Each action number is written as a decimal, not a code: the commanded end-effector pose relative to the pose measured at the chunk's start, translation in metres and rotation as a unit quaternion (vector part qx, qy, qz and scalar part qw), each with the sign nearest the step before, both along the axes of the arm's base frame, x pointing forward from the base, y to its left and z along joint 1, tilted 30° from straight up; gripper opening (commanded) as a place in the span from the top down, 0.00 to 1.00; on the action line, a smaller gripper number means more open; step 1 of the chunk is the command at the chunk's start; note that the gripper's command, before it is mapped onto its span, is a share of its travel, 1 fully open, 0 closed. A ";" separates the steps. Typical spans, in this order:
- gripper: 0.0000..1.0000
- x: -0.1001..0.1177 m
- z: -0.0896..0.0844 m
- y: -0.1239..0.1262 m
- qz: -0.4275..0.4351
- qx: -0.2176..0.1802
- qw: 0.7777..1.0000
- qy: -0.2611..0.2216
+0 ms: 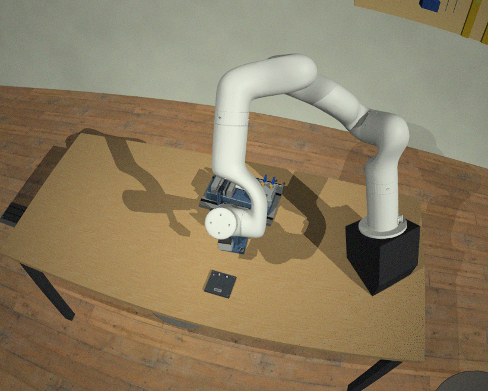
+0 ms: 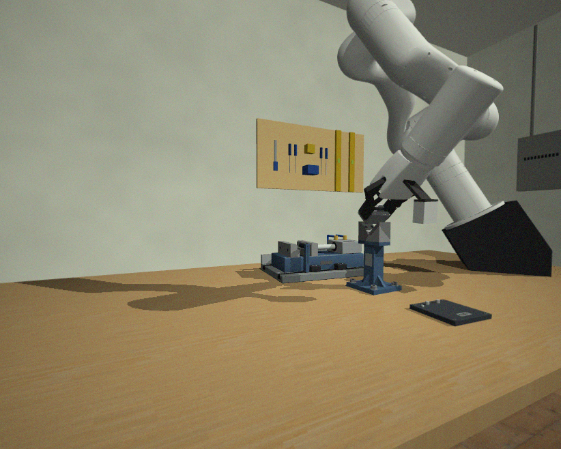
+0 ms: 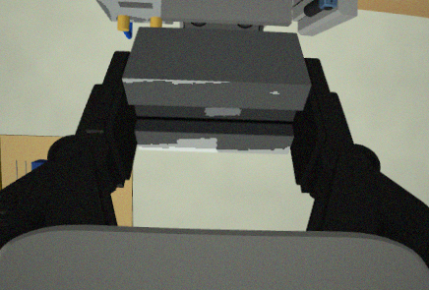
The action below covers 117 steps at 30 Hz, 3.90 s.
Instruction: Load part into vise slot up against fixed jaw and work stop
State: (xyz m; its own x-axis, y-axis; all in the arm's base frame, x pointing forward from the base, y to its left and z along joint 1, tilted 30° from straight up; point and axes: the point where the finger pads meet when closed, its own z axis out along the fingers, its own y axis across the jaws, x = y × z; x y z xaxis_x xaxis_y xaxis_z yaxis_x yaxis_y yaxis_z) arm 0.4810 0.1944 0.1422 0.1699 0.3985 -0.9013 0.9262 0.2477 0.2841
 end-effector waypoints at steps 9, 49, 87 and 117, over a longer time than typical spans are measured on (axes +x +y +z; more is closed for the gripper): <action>1.00 -0.001 0.004 0.002 0.000 0.000 1.000 -0.001; 1.00 -0.002 0.006 0.003 0.001 0.002 1.000 0.000; 1.00 -0.003 0.007 0.001 0.029 0.095 0.995 0.025; 1.00 -0.003 0.010 -0.001 0.073 0.236 0.967 0.062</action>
